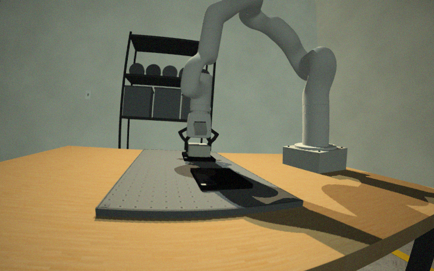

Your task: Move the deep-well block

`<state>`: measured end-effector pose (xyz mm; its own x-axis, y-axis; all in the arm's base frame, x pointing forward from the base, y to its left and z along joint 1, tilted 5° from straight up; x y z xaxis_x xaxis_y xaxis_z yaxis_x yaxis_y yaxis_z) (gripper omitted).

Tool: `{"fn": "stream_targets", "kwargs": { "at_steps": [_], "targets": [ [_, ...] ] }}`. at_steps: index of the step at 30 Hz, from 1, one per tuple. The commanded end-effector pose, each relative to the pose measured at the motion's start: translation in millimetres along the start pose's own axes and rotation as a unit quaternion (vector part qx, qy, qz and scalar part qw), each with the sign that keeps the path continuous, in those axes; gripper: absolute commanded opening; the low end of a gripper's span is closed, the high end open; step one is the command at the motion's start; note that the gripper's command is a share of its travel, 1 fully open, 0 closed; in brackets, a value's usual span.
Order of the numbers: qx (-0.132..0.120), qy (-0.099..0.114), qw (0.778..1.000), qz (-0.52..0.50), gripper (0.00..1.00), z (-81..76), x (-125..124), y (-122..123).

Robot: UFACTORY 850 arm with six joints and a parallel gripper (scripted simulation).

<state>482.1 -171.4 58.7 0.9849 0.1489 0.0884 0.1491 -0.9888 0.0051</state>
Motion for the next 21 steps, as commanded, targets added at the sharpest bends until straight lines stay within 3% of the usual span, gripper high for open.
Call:
{"fn": "stream_targets", "kwargs": {
  "at_steps": [1,8,9,21],
  "targets": [
    [0.000,0.001,1.000,0.000,0.00,0.1,0.7,0.4],
    [0.000,0.001,1.000,0.000,0.00,1.1,0.7,0.4],
    [0.000,0.001,1.000,0.000,1.00,1.5,0.7,0.4],
    [0.000,0.001,1.000,0.000,1.00,1.5,0.7,0.4]
  ]
}}
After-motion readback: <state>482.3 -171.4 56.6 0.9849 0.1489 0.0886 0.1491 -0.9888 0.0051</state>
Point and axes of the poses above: the point where the finger pads meet when closed, its own z axis out along the fingers, its own x axis across the jaws, y = z × x, the point moved 6 cm from there along -z, back along the fingers, and after that the axes turned 13 degrees about -z, right-handed, at the moved point
